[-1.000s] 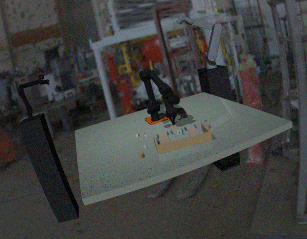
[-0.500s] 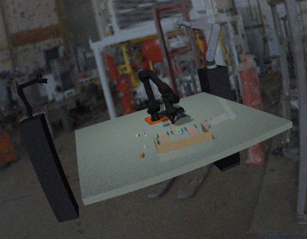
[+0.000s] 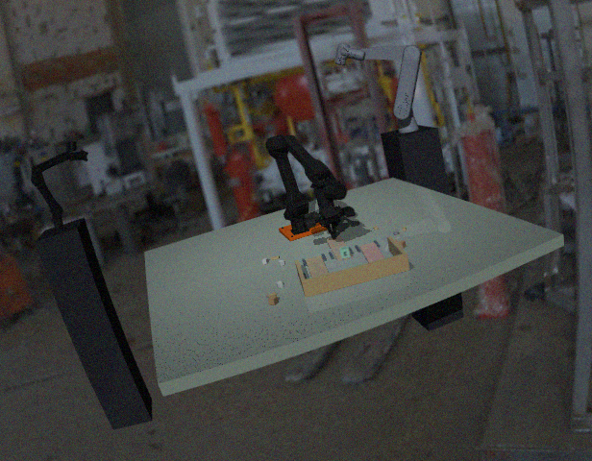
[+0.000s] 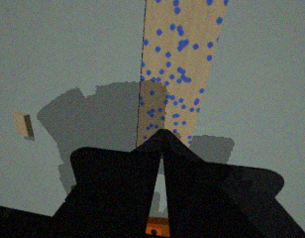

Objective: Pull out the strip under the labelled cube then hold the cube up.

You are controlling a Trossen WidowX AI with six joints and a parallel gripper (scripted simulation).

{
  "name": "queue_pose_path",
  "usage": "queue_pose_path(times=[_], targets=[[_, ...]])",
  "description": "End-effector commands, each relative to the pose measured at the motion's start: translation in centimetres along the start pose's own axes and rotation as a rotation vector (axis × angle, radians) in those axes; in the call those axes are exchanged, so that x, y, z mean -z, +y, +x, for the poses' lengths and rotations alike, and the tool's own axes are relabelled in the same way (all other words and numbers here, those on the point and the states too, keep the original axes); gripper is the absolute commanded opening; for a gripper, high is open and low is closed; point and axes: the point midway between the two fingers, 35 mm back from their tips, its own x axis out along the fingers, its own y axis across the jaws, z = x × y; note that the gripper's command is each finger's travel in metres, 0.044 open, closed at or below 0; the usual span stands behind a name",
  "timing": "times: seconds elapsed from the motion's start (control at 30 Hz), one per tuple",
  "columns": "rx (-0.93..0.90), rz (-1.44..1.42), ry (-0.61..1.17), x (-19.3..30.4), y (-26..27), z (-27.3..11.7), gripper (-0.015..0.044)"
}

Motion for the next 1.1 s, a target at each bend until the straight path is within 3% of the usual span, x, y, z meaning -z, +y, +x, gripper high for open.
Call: queue_pose_path(times=[0.0, 0.37, 0.53, 0.67, 1.07], targets=[[0.010, -0.002, 0.030, 0.9, -0.3, 0.4, 0.0000], [0.010, -0.002, 0.030, 0.9, -0.3, 0.4, 0.0000], [0.009, -0.002, 0.027, -0.2, 0.1, -4.0, 0.0000], [0.010, -0.002, 0.029, -0.2, 0.1, -4.3, 0.0000], [0.012, 0.135, 0.024, -5.3, -0.1, -4.6, 0.0315]])
